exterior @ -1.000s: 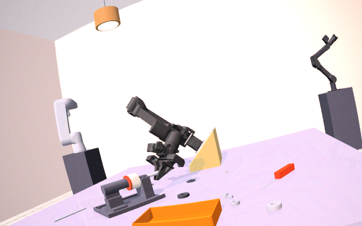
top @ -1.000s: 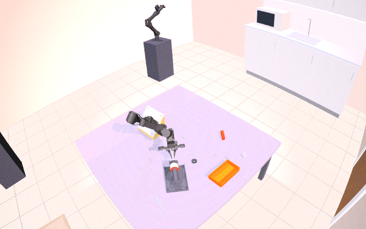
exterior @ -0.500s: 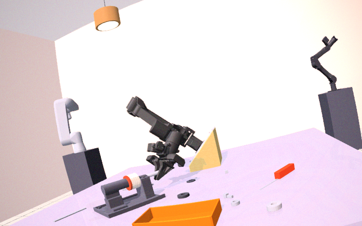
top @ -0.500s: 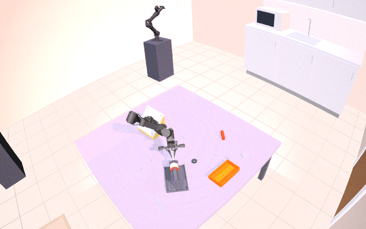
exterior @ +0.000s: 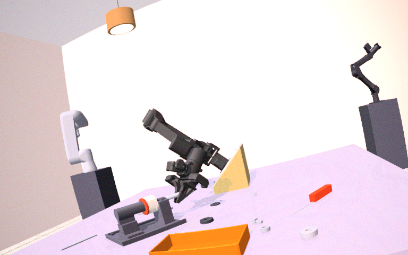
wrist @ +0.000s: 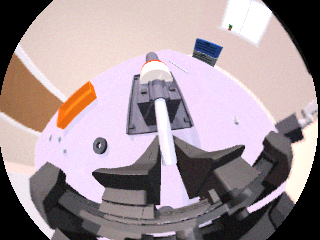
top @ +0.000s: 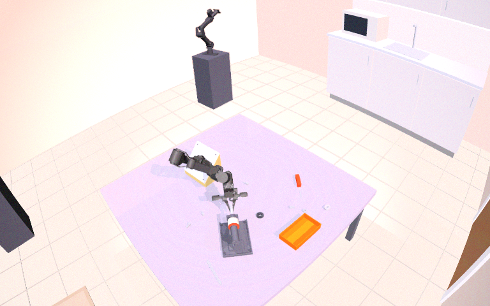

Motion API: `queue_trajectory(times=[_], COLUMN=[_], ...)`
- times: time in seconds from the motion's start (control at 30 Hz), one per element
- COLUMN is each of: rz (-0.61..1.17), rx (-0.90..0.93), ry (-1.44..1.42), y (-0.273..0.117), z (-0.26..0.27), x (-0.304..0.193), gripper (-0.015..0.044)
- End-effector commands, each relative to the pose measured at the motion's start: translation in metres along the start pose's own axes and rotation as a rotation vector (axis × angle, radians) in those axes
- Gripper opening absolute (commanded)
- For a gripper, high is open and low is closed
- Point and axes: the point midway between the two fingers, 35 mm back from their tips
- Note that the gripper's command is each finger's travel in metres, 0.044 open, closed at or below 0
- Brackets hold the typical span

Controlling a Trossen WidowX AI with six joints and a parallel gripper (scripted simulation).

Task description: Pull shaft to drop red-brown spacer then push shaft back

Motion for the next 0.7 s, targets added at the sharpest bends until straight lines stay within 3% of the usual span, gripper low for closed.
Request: queue_trajectory(times=[0.0, 0.67], rz=[0.003, 0.003], rx=[-0.001, -0.001], ry=[0.002, 0.002], y=[-0.0008, -0.0021], z=[-0.0001, 0.0002], x=[-0.0019, -0.0033], gripper=[0.0000, 0.0000])
Point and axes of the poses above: the point midway between the two fingers, 35 mm back from their tips, its own y axis out along the fingers, its own z axis across the jaws, x = y × z, and after that the axes turned 12 degrees about -y, right-handed
